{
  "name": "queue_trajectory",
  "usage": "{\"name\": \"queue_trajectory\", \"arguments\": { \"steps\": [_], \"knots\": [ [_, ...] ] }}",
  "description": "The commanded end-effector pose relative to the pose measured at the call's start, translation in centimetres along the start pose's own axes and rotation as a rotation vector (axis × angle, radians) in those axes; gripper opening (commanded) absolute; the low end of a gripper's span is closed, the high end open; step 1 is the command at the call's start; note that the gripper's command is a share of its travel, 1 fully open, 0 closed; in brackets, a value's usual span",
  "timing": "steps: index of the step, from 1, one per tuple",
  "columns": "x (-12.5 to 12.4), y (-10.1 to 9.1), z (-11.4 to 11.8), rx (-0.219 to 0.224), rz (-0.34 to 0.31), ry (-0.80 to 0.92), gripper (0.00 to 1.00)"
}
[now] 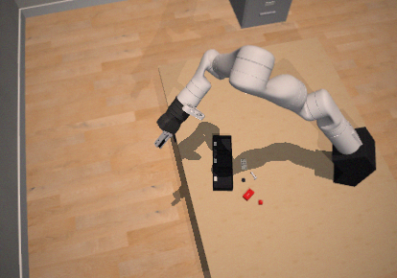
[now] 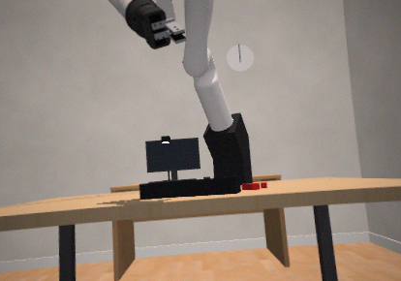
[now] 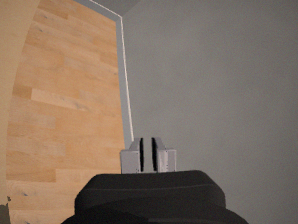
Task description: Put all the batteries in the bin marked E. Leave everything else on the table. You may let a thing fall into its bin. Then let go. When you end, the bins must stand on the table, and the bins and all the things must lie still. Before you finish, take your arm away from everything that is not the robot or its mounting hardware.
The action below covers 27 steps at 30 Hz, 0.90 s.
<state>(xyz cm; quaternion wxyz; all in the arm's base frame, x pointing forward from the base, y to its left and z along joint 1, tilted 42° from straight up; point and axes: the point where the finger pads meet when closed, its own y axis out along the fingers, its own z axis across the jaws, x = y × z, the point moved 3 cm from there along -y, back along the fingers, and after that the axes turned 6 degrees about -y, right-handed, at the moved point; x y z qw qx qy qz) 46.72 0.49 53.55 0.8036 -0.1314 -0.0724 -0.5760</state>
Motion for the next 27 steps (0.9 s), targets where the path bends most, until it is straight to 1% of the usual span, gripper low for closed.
{"name": "queue_trajectory", "arguments": {
  "steps": [1, 2, 3, 5, 7, 9, 10, 12, 14, 15, 17, 18, 19, 21, 23, 25, 26, 27],
  "knots": [
    [-1.5, 0.4, -0.3, -0.039, 0.025, -0.046, 0.31],
    [-2.2, 0.5, -0.6, -0.070, 0.045, -0.080, 0.31],
    [-2.9, 0.6, -1.0, -0.083, 0.053, -0.093, 0.31],
    [-4.4, 0.7, -1.7, -0.083, 0.053, -0.093, 0.31],
    [-4.6, 0.7, -1.9, -0.083, 0.053, -0.093, 0.31],
    [-5.9, 0.8, -2.6, -0.145, 0.091, -0.163, 0.31],
    [-6.6, 0.8, -3.0, -0.158, 0.099, -0.178, 0.31],
    [-8.0, 0.8, -3.9, -0.158, 0.099, -0.178, 0.31],
    [-8.1, 0.8, -4.0, -0.158, 0.099, -0.178, 0.31],
    [-8.7, 0.8, -4.4, -0.189, 0.116, -0.213, 0.31],
    [-8.7, 0.8, -4.4, -0.189, 0.116, -0.213, 0.31],
    [-9.3, 0.8, -4.8, -0.219, 0.133, -0.249, 0.31],
    [-10.0, 0.7, -5.3, -0.233, 0.141, -0.265, 0.31],
    [-11.2, 0.6, -6.3, -0.233, 0.141, -0.265, 0.31],
    [-11.2, 0.6, -6.3, -0.233, 0.141, -0.265, 0.31],
    [-12.4, 0.4, -7.3, -0.293, 0.174, -0.339, 0.31],
    [-12.9, 0.3, -7.9, -0.307, 0.182, -0.356, 0.31],
    [-13.5, 0.2, -8.4, -0.307, 0.182, -0.356, 0.31]
  ]
}}
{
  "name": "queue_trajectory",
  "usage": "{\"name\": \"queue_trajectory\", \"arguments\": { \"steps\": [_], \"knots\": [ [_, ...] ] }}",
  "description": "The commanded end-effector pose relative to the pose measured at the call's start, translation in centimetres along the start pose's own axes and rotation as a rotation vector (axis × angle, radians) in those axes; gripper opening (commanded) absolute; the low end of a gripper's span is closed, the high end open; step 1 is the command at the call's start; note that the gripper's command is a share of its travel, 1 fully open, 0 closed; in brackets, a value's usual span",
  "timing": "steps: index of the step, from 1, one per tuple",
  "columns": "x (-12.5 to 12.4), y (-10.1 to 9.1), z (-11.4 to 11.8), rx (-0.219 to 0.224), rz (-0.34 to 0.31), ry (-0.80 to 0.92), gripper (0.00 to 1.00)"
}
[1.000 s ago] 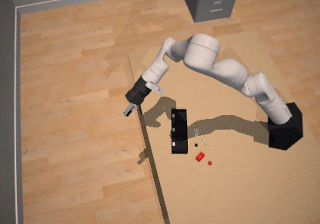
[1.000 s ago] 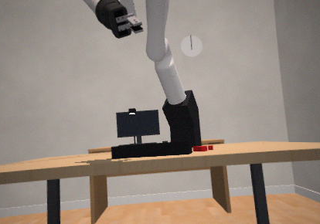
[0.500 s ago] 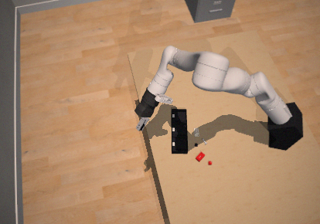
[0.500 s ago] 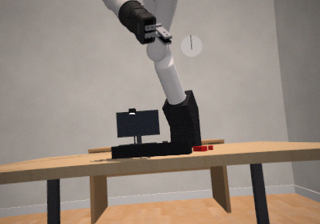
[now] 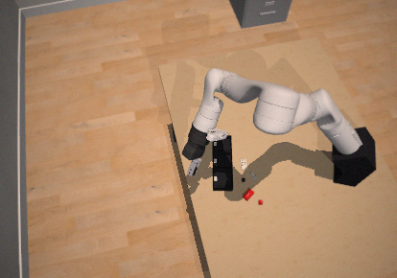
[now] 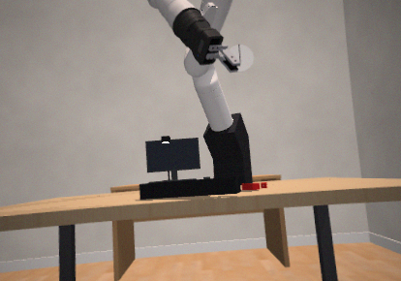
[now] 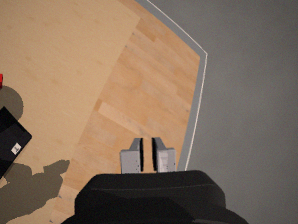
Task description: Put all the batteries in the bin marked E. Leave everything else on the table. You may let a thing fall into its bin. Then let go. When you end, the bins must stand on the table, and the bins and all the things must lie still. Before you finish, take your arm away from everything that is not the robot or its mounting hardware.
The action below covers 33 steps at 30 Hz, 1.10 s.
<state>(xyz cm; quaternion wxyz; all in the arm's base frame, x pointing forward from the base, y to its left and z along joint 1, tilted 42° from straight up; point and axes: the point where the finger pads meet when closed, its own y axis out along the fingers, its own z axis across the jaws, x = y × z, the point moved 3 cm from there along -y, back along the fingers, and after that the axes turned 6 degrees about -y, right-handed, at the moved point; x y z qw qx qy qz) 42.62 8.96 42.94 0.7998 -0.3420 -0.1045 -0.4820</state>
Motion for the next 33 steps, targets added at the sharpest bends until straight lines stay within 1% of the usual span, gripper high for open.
{"name": "queue_trajectory", "arguments": {
  "steps": [1, 2, 4, 5, 7, 9, 11, 12, 14, 16, 17, 18, 19, 21, 22, 24, 26, 27, 28, 29, 31, 32, 33],
  "knots": [
    [-2.2, 0.6, -0.3, -0.017, 0.009, -0.034, 0.31],
    [-2.2, 0.6, -0.3, -0.017, 0.009, -0.034, 0.31],
    [-3.6, 0.8, -1.0, -0.077, 0.038, -0.108, 0.31],
    [-4.3, 0.9, -1.4, -0.092, 0.045, -0.126, 0.31],
    [-4.3, 0.9, -1.4, -0.092, 0.045, -0.126, 0.31],
    [-5.3, 1.0, -2.1, -0.092, 0.045, -0.126, 0.31],
    [-6.6, 1.1, -2.9, -0.151, 0.072, -0.202, 0.31],
    [-7.2, 1.1, -3.4, -0.166, 0.079, -0.221, 0.31],
    [-8.0, 1.1, -4.1, -0.166, 0.079, -0.221, 0.31],
    [-9.2, 1.1, -5.1, -0.224, 0.103, -0.299, 0.31],
    [-9.8, 1.0, -5.6, -0.238, 0.109, -0.318, 0.31],
    [-10.3, 1.0, -6.2, -0.238, 0.109, -0.318, 0.31],
    [-10.4, 1.0, -6.2, -0.238, 0.109, -0.318, 0.31],
    [-11.4, 0.8, -7.3, -0.295, 0.132, -0.398, 0.31],
    [-11.9, 0.7, -7.9, -0.309, 0.137, -0.418, 0.31],
    [-11.9, 0.7, -7.9, -0.309, 0.137, -0.418, 0.31],
    [-12.8, 0.5, -9.1, -0.363, 0.157, -0.499, 0.31],
    [-13.3, 0.3, -9.8, -0.376, 0.162, -0.519, 0.31],
    [-13.7, 0.1, -10.5, -0.376, 0.162, -0.519, 0.31],
    [-13.8, 0.1, -10.6, -0.376, 0.162, -0.519, 0.31],
    [-14.6, -0.3, -11.9, -0.428, 0.180, -0.603, 0.31],
    [-14.9, -0.5, -12.6, -0.441, 0.184, -0.622, 0.31],
    [-15.0, -0.6, -12.8, -0.441, 0.184, -0.622, 0.31]
  ]
}}
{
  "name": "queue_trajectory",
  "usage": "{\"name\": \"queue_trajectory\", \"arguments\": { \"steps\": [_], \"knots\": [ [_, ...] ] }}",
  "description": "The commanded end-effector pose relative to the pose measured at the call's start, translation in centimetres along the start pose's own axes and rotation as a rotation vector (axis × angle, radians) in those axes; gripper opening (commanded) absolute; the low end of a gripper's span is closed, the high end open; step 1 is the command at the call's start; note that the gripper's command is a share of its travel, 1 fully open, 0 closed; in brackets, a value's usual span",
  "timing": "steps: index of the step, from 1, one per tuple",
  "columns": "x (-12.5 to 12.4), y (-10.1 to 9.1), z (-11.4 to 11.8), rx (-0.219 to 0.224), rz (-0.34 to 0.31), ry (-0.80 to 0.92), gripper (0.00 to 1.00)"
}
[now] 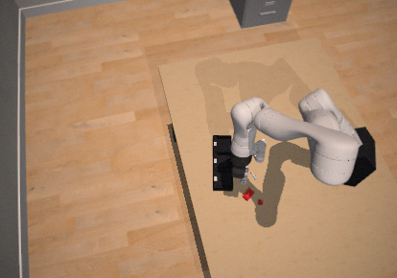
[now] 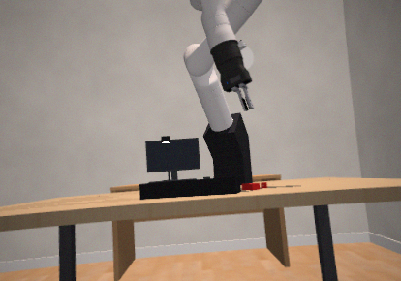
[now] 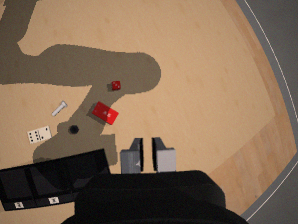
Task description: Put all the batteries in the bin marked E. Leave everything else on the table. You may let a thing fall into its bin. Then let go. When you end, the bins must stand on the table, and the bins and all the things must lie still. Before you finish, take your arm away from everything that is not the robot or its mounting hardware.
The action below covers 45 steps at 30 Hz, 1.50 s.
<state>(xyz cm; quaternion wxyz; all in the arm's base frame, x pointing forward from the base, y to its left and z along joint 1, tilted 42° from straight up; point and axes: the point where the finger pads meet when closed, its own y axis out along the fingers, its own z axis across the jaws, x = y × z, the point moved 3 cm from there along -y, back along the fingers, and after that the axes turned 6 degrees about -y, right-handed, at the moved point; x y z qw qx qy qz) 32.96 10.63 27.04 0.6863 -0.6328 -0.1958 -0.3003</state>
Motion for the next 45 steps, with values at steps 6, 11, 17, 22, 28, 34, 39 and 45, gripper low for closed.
{"name": "queue_trajectory", "arguments": {
  "steps": [6, 11, 17, 22, 28, 34, 39, 45],
  "knots": [
    [-4.4, 0.5, -2.6, -0.145, 0.025, -0.238, 0.31],
    [-5.8, 0.3, -4.5, -0.218, 0.033, -0.369, 0.31],
    [-6.4, 0.2, -5.5, -0.259, 0.036, -0.446, 0.31],
    [-6.4, 0.2, -5.5, -0.259, 0.036, -0.446, 0.31],
    [-5.5, 0.7, -6.8, -0.258, 0.049, -0.546, 0.31],
    [-2.8, 2.3, -10.7, -0.266, 0.078, -0.786, 0.31],
    [-0.6, 3.6, -13.9, -0.295, 0.094, -0.890, 0.31],
    [1.2, 4.6, -16.4, -0.305, 0.129, -1.023, 0.31]
  ]
}}
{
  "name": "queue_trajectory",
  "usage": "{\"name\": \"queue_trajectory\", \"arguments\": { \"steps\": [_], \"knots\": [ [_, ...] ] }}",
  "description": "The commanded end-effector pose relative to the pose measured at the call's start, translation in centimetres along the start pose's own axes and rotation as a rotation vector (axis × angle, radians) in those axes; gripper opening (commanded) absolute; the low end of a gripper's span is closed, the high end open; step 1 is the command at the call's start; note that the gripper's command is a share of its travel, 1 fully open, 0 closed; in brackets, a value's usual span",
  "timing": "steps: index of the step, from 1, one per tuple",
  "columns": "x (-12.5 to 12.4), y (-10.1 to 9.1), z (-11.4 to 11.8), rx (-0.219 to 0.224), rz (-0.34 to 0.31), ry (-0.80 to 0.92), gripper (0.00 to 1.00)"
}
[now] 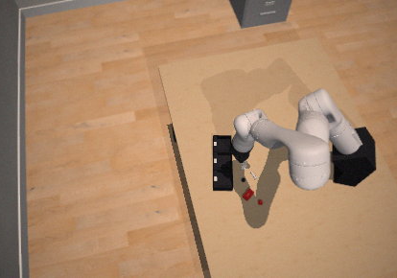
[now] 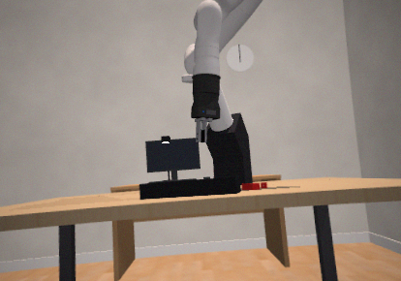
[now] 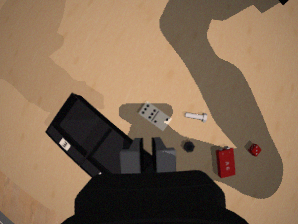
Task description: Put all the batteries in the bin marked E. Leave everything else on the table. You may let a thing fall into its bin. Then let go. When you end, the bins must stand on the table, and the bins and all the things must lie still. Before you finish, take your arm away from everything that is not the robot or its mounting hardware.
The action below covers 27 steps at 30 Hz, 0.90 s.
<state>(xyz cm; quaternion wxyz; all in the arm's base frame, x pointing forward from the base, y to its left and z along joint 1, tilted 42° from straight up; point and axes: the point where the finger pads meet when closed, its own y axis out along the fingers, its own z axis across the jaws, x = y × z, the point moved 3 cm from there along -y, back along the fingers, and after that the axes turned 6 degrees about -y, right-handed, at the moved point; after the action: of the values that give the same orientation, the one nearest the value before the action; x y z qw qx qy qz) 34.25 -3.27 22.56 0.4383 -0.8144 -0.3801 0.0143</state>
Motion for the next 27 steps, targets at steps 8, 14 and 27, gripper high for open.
{"name": "queue_trajectory", "arguments": {
  "steps": [8, 14, 27],
  "knots": [
    [-2.0, 5.3, -7.2, 0.016, 0.000, -0.325, 0.31],
    [-2.5, 7.2, -9.9, 0.025, 0.014, -0.437, 0.31],
    [-2.7, 8.3, -11.5, 0.071, 0.019, -0.938, 0.31]
  ]
}}
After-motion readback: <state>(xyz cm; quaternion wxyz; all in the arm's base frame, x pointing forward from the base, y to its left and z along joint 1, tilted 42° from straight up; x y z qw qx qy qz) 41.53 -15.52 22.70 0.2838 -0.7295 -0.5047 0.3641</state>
